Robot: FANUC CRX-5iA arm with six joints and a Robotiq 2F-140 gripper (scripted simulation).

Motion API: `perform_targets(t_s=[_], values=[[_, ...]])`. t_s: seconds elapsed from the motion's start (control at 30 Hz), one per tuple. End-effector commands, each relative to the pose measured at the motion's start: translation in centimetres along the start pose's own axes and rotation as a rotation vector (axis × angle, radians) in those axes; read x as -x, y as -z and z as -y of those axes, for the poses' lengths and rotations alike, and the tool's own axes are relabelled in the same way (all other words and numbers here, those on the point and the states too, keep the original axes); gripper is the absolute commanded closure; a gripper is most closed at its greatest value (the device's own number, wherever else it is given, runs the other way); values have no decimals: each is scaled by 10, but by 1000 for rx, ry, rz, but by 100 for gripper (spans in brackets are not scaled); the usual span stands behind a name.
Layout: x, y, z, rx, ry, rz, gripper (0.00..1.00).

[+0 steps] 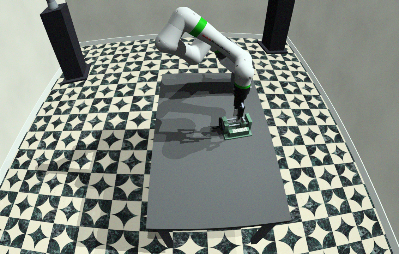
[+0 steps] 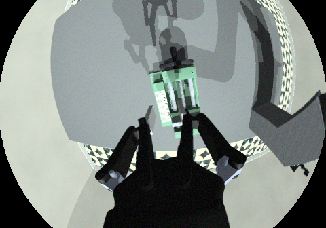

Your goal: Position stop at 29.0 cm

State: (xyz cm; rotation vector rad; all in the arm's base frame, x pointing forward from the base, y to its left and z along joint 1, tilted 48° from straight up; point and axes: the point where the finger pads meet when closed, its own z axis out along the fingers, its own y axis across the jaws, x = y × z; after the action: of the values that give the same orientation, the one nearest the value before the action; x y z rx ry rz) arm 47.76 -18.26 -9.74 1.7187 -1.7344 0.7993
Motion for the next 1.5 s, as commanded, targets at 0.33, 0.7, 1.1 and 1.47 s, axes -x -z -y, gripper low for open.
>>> perform_targets(t_s=[0.33, 0.7, 1.1, 1.47], values=[[0, 0, 0, 0, 0, 0, 67], [0, 0, 0, 0, 0, 0, 67], [-2, 0, -1, 0, 0, 0, 67], [-100, 0, -40, 0, 0, 0, 67]])
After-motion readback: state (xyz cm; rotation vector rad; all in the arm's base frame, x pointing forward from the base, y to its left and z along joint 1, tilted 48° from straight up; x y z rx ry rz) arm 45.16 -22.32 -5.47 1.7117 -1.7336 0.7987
